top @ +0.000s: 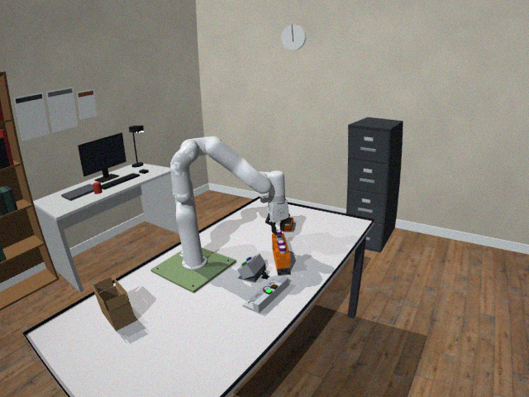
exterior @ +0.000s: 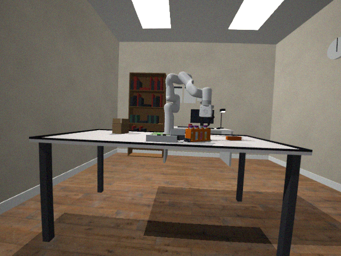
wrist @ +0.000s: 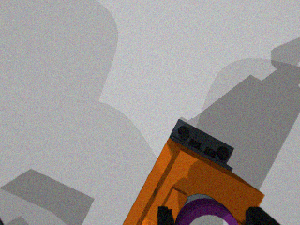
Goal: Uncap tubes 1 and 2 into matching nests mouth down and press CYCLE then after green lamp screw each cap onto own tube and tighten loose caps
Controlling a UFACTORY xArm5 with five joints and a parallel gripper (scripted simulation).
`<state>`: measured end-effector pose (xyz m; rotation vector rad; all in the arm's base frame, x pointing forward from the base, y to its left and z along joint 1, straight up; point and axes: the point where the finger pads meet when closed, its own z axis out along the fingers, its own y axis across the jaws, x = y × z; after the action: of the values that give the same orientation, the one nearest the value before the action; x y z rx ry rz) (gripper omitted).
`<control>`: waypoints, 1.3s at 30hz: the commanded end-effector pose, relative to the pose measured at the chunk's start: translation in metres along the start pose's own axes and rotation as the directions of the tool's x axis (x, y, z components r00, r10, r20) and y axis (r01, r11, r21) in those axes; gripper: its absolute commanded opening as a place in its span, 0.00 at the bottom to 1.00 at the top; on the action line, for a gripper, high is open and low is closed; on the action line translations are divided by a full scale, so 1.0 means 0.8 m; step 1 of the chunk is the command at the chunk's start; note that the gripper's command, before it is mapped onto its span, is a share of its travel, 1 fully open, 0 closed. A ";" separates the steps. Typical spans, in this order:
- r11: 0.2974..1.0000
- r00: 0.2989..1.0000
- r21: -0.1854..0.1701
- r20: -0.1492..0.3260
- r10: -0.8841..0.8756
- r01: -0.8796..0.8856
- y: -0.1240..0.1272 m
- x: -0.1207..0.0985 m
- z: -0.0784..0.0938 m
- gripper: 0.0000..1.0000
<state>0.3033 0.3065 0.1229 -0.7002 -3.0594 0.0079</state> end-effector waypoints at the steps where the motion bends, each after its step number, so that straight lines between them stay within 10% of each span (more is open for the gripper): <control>1: 0.996 0.996 -0.002 0.006 0.089 -0.089 0.001 0.000 0.001 0.46; 18: 0.996 0.996 -0.002 0.006 0.089 -0.089 0.001 -0.001 0.007 0.46; 19: 0.996 0.996 -0.002 0.006 0.089 -0.089 0.001 -0.001 0.007 0.00; 39: 0.959 0.959 -0.004 0.005 0.285 -0.285 0.001 -0.001 0.008 0.00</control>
<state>0.3035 0.3066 0.1160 -0.9083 -3.0050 0.0071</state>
